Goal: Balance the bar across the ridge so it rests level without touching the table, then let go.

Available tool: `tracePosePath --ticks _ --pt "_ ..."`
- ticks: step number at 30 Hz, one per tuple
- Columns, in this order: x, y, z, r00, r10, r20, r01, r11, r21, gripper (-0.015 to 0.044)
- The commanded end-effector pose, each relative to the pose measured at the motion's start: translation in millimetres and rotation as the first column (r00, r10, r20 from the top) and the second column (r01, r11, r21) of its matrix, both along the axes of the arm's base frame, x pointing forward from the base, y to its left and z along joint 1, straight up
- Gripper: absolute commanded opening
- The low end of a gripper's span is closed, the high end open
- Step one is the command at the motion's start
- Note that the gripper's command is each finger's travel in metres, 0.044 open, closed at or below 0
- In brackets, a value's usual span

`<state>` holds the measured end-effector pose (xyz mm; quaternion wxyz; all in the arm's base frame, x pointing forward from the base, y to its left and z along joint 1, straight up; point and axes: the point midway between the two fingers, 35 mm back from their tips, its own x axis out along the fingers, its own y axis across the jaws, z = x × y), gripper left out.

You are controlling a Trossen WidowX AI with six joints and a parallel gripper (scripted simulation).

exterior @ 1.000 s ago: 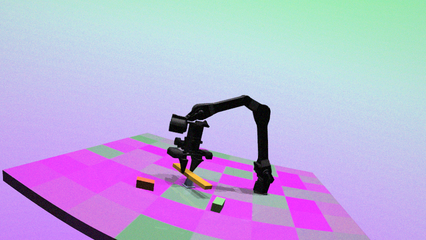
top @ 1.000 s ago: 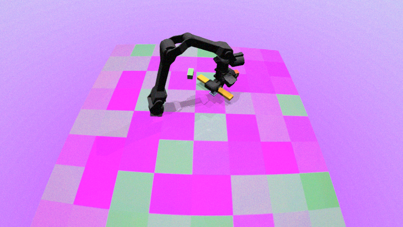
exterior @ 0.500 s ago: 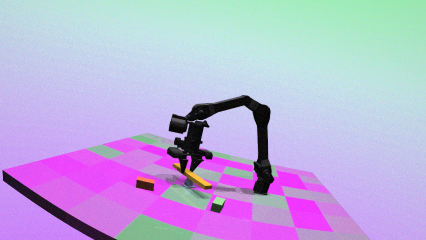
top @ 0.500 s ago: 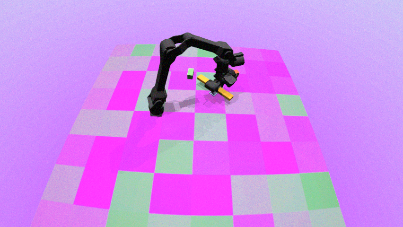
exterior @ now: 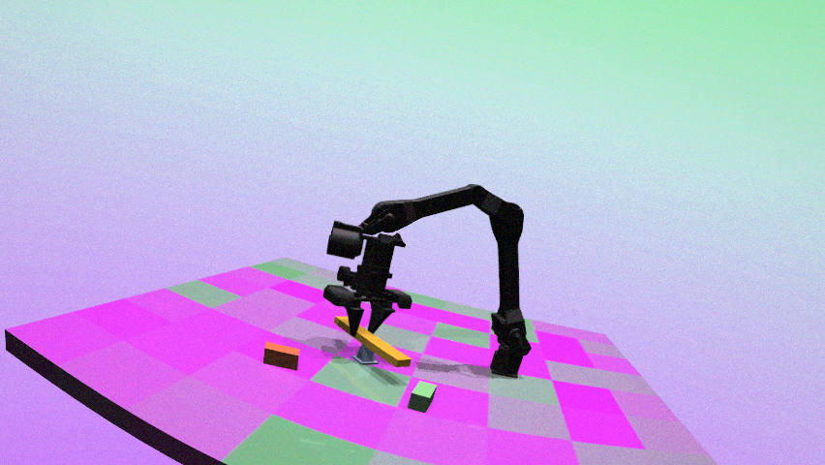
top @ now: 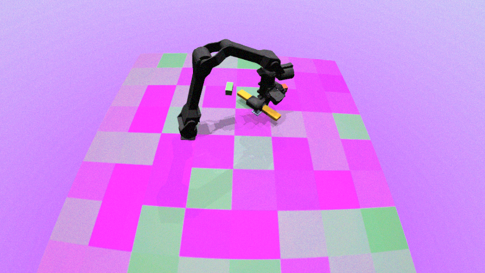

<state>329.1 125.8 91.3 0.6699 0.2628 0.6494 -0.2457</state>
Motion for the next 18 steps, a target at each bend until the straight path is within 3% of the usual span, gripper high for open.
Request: tracePosePath --ticks 1,9,13,18 --pt "0 0 0 1.0 0.0 0.0 0.0 1.0 0.0 0.0237" --pt "0 0 0 1.0 0.0 0.0 0.0 1.0 0.0 0.044" --pt "1 0 8 1.0 0.0 0.0 0.0 1.0 0.0 0.044" --pt "2 1 69 1.0 0.0 0.0 0.0 1.0 0.0 0.044"
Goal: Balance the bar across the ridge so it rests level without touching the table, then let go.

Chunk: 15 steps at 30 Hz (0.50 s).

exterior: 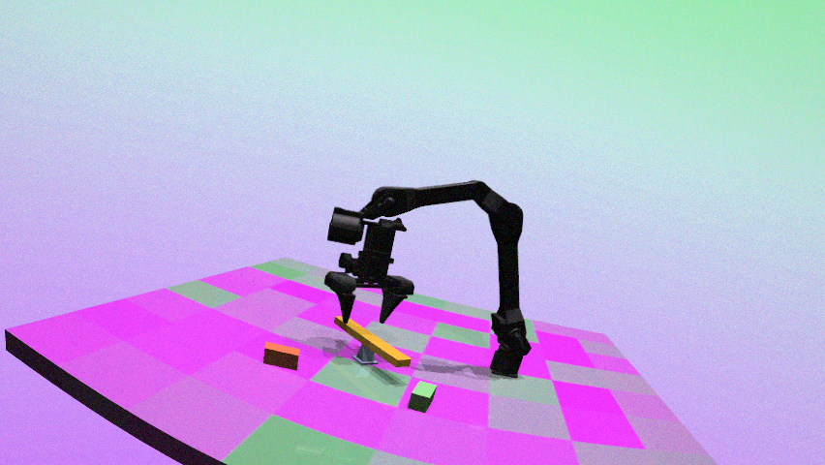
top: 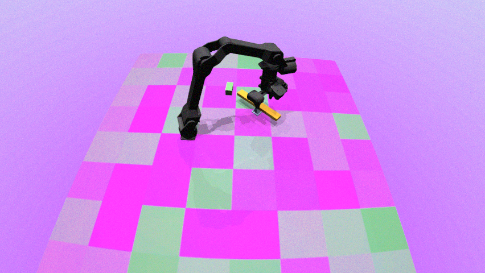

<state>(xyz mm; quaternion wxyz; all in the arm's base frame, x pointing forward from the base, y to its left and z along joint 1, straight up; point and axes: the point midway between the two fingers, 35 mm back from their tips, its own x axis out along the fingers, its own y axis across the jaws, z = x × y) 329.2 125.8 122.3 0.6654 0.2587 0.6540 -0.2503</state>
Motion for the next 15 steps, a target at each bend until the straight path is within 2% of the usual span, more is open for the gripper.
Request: tracePosePath --ticks 1,4,15 --pt "0 0 51 1.0 0.0 0.017 -0.001 1.0 0.007 0.044" --pt "-3 -1 69 1.0 0.0 0.016 -0.001 1.0 0.007 0.044" --pt "-3 -1 69 1.0 0.0 0.016 -0.001 1.0 0.007 0.044"
